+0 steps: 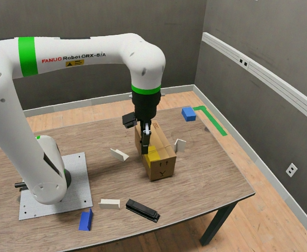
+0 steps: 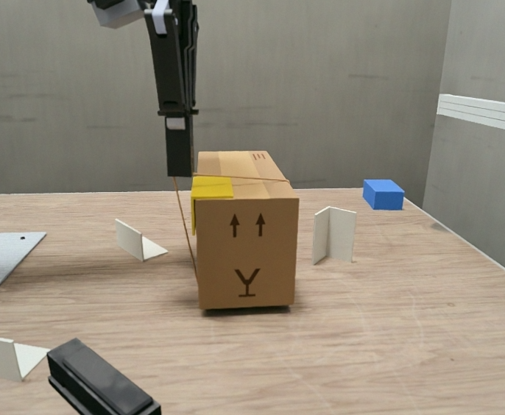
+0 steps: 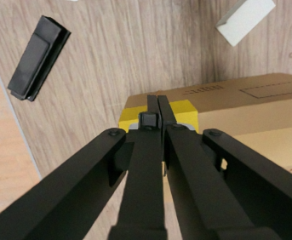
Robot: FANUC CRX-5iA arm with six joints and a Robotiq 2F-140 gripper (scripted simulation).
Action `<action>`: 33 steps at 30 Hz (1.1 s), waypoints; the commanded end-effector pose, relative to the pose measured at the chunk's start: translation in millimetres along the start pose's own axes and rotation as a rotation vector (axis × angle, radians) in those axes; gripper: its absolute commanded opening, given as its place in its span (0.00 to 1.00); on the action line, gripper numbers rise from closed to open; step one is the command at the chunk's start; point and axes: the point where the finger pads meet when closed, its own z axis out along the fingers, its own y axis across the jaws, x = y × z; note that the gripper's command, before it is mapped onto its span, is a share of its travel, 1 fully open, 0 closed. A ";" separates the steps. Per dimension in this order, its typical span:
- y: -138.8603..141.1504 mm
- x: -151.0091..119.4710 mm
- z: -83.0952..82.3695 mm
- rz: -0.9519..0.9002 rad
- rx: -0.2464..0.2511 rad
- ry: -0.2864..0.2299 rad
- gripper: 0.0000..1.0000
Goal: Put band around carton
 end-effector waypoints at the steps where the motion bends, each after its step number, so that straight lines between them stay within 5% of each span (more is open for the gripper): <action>1: 0.2 -2.5 -0.8 0.000 0.000 -0.002 0.10; 33: 4.7 -27.4 -0.9 0.000 0.000 -0.002 0.10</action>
